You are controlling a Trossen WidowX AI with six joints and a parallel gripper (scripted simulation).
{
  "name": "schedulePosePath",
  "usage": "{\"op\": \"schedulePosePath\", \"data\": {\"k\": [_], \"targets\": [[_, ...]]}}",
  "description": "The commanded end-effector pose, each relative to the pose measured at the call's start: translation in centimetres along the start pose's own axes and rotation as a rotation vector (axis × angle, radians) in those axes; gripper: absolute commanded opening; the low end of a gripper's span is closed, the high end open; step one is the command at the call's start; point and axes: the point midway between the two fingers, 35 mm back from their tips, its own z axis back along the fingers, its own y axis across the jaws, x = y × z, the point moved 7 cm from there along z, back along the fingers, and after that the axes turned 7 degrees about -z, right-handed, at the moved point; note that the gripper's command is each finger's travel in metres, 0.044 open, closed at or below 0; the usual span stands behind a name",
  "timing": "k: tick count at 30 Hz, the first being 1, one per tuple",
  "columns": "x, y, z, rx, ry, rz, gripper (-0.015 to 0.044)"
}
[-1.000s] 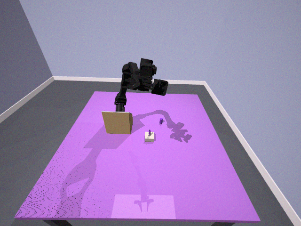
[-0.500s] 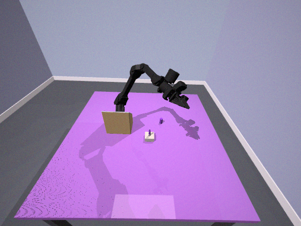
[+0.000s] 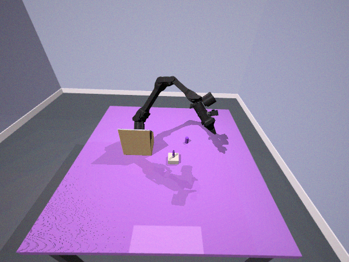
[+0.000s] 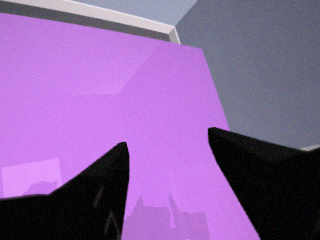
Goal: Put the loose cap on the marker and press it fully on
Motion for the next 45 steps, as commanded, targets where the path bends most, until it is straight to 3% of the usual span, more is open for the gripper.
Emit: {"op": "schedulePosePath", "data": {"k": [1,16,45], "targets": [[-1.9,6.0,-0.1,0.166,0.115,0.089,0.0241],[-11.4,23.0,4.4,0.67,0.529,0.313,0.0241],[-14.9,25.5,0.0,0.677,0.534,0.314,0.0241]]}}
